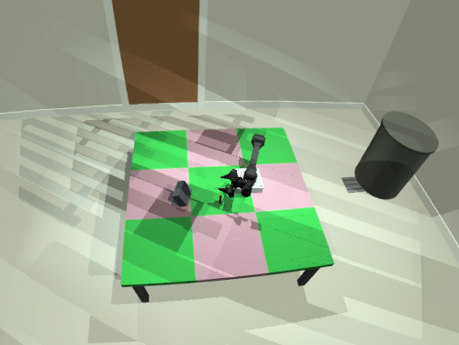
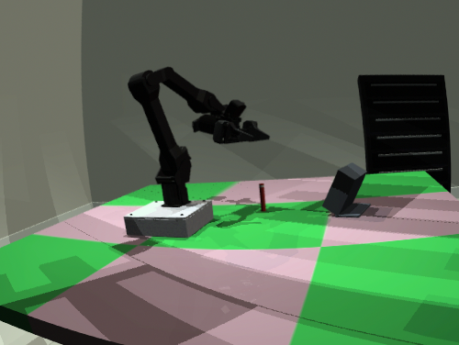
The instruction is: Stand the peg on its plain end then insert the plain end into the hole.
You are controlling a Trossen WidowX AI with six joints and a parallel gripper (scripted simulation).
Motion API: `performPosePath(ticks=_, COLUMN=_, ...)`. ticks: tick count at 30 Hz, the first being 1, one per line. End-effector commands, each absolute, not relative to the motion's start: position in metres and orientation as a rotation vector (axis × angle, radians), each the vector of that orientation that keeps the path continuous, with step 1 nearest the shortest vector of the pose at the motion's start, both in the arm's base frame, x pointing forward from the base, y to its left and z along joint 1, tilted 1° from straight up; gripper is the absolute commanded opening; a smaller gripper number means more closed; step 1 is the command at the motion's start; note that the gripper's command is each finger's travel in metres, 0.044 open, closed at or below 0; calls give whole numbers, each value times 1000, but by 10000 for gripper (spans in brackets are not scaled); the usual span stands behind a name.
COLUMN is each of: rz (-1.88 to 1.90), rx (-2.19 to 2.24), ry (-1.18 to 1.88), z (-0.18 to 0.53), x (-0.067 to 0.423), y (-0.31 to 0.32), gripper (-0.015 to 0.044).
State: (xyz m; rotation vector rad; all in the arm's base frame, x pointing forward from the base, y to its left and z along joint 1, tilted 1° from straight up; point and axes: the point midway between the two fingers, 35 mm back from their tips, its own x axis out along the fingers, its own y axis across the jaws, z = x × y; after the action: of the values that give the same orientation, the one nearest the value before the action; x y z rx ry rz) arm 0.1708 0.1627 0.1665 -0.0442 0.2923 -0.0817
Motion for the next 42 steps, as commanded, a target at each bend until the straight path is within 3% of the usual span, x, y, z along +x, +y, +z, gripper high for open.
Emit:
performPosePath(ticks=1, rz=-105, rx=-85, ry=390, z=158, x=176, y=161, gripper=440)
performPosePath(ticks=33, rz=-89, rx=-52, ry=1418, z=101, x=188, y=158, gripper=440)
performPosePath(ticks=42, rz=-29, rx=40, ry=1563, z=104, x=190, y=163, gripper=440)
